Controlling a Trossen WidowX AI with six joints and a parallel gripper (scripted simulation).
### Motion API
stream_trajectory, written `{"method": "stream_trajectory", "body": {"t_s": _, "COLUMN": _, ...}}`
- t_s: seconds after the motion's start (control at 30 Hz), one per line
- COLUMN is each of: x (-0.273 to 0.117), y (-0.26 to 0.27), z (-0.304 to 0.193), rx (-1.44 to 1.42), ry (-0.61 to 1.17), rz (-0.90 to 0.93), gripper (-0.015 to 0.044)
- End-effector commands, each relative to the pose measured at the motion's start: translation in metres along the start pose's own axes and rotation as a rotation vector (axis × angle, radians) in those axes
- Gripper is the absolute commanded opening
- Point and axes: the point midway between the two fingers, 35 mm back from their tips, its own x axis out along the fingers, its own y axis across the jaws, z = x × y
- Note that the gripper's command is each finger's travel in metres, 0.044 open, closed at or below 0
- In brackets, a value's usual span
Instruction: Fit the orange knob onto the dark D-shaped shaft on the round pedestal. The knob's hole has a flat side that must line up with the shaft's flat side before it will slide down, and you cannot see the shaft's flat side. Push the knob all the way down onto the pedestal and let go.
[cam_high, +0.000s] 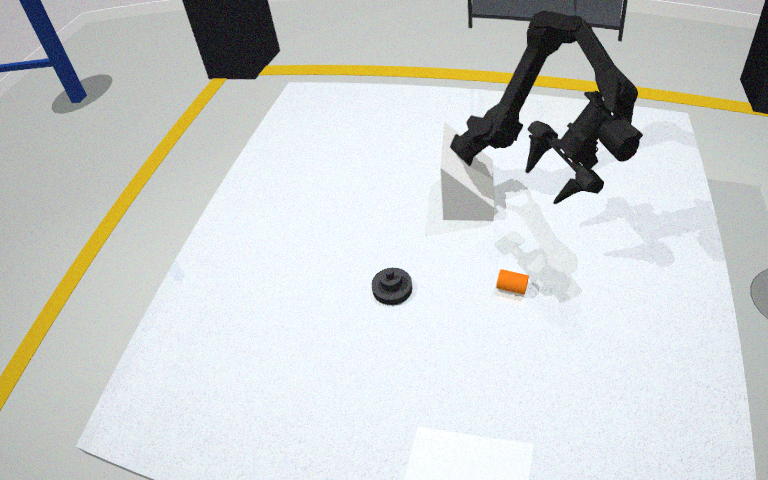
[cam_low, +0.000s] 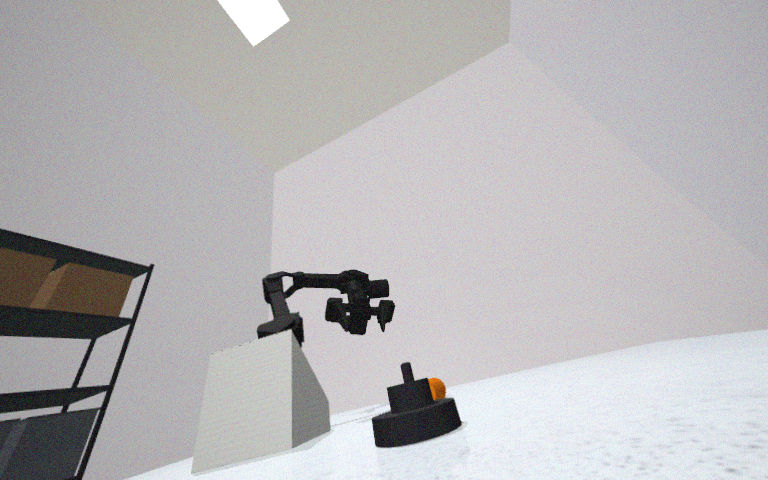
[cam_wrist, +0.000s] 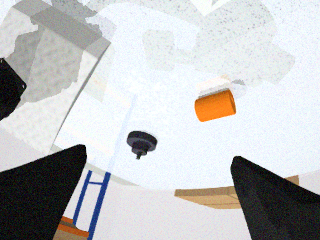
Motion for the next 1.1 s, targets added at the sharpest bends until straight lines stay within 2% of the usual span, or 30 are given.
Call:
{"method": "stream_trajectory", "body": {"t_s": 0.0, "x": 0.042, "y": -0.028, "z": -0.010, "rx": 1.001, "ry": -0.144, "rz": 0.141, "gripper": 0.0440}}
{"method": "stream_trajectory", "body": {"t_s": 0.57, "x": 0.081, "y": -0.051, "z": -0.028, "rx": 2.057, "ry": -0.196, "rz": 0.406, "gripper": 0.0440}}
{"method": "stream_trajectory", "body": {"t_s": 1.07, "x": 0.114, "y": -0.063, "z": -0.048, "rx": 2.945, "ry": -0.102, "rz": 0.774, "gripper": 0.0440}}
